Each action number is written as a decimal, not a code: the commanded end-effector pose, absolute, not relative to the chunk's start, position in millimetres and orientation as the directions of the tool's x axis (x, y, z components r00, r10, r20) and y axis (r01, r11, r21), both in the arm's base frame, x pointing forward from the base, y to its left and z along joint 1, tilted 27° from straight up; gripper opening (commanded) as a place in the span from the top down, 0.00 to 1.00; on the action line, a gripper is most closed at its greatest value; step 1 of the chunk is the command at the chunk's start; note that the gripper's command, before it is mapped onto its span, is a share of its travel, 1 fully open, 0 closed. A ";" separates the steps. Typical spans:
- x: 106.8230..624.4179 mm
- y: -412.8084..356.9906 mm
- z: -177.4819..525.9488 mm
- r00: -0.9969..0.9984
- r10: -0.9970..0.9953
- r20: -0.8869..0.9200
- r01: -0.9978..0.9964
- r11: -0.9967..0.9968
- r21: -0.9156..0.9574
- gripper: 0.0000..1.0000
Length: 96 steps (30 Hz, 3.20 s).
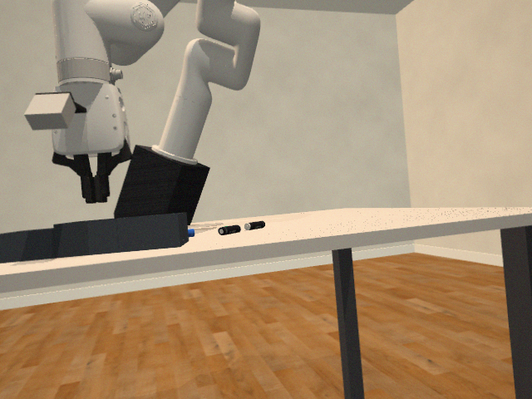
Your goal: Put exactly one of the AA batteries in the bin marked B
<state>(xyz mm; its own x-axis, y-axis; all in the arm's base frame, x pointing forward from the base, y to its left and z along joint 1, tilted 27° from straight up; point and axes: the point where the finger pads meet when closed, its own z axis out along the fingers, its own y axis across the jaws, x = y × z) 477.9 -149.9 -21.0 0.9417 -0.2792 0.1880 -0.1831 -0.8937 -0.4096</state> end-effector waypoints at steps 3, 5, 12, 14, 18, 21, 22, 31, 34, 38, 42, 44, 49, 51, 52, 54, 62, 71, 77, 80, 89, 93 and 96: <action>483.0 -144.6 -33.6 0.941 -0.279 0.190 -0.183 -0.894 -0.409 0.93; 484.5 -142.8 -38.3 0.941 -0.279 0.190 -0.183 -0.894 -0.409 0.93; 488.3 -138.0 -50.3 0.941 -0.279 0.190 -0.183 -0.894 -0.409 0.93; 489.8 -136.2 -55.0 0.941 -0.279 0.190 -0.183 -0.894 -0.409 0.93; 492.8 -132.4 -64.5 0.941 -0.279 0.190 -0.183 -0.894 -0.409 0.93; 494.5 -130.3 -70.0 0.941 -0.279 0.190 -0.183 -0.894 -0.409 0.93; 494.5 -130.3 -70.0 0.941 -0.279 0.190 -0.183 -0.894 -0.409 0.93; 494.5 -130.3 -70.0 0.941 -0.279 0.190 -0.183 -0.894 -0.409 0.93; 494.5 -130.3 -70.0 0.941 -0.279 0.190 -0.183 -0.894 -0.409 0.93; 494.5 -130.3 -70.0 0.941 -0.279 0.190 -0.183 -0.894 -0.409 0.93; 494.5 -130.3 -69.9 0.941 -0.279 0.190 -0.183 -0.894 -0.409 0.93; 494.5 -130.3 -69.9 0.941 -0.279 0.190 -0.183 -0.894 -0.409 0.93; 494.5 -130.3 -70.0 0.941 -0.279 0.190 -0.183 -0.894 -0.409 0.93; 494.5 -130.3 -70.0 0.941 -0.279 0.190 -0.183 -0.894 -0.409 0.93; 494.5 -130.3 -70.0 0.941 -0.279 0.190 -0.183 -0.894 -0.409 0.93; 494.5 -130.3 -70.0 0.941 -0.279 0.190 -0.183 -0.894 -0.409 0.93; 494.6 -130.3 -70.0 0.941 -0.279 0.190 -0.183 -0.894 -0.409 0.93; 493.8 -131.2 -67.6 0.941 -0.279 0.190 -0.183 -0.894 -0.409 0.93; 491.9 -133.5 -61.7 0.941 -0.279 0.190 -0.183 -0.894 -0.409 0.93; 491.1 -134.5 -59.3 0.941 -0.279 0.190 -0.183 -0.894 -0.409 0.93; 487.7 -138.7 -48.6 0.941 -0.279 0.190 -0.183 -0.894 -0.409 0.93; 486.2 -140.6 -43.8 0.941 -0.279 0.190 -0.183 -0.894 -0.409 0.93; 485.1 -142.0 -40.2 0.941 -0.279 0.190 -0.183 -0.894 -0.409 0.93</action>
<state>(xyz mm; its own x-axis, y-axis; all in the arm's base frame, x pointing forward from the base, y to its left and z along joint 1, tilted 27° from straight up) 485.8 -139.3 -46.1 0.9418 -0.2788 0.1876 -0.1829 -0.8936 -0.4098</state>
